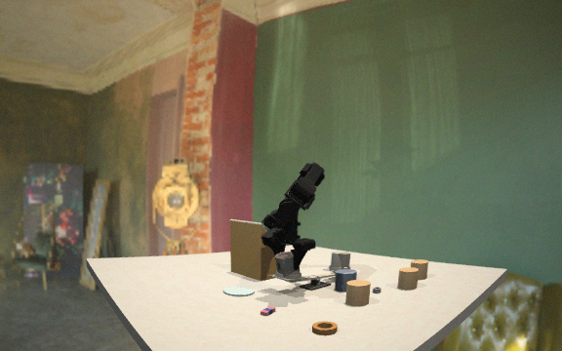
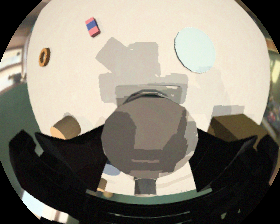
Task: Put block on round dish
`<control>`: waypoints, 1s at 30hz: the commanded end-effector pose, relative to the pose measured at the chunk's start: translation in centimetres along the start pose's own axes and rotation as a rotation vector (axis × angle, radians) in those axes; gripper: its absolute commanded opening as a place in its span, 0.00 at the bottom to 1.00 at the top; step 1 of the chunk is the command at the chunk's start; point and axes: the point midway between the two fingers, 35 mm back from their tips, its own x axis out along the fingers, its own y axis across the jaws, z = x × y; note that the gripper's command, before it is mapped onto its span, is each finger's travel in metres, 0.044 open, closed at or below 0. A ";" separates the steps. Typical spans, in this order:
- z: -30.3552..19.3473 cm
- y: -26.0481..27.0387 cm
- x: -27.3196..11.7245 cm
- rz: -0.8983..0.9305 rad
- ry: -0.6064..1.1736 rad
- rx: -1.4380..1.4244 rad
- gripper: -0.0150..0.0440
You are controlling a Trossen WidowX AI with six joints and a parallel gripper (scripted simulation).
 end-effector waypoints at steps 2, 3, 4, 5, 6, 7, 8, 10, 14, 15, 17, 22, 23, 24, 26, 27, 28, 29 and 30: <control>0.5 0.4 -1.3 0.014 -0.022 -0.012 0.25; 0.5 0.4 -1.4 0.014 -0.022 -0.012 0.25; 0.5 0.4 -1.5 0.014 -0.022 -0.012 0.25; 0.5 0.4 -1.7 0.014 -0.022 -0.012 0.25; 0.5 0.4 -1.8 0.014 -0.022 -0.012 0.25; 0.5 0.4 -1.9 0.014 -0.022 -0.012 0.25; 0.5 0.4 -2.0 0.014 -0.022 -0.012 0.25; 0.5 0.4 -2.3 0.014 -0.022 -0.012 0.25; 0.5 0.4 -2.8 0.013 -0.022 -0.012 0.25; 0.5 0.3 -2.9 0.013 -0.022 -0.012 0.25; 0.5 0.3 -3.2 0.013 -0.022 -0.012 0.25; 0.5 0.3 -3.8 0.013 -0.022 -0.012 0.25; 0.5 0.3 -4.0 0.013 -0.022 -0.012 0.25; 0.5 0.3 -4.1 0.013 -0.022 -0.012 0.25; 0.5 0.3 -4.4 0.013 -0.022 -0.012 0.25; 0.5 0.2 -4.5 0.013 -0.022 -0.012 0.25; 0.5 0.2 -4.6 0.013 -0.022 -0.012 0.25; 0.4 0.2 -4.7 0.013 -0.022 -0.012 0.25; 0.4 0.2 -4.9 0.013 -0.022 -0.012 0.25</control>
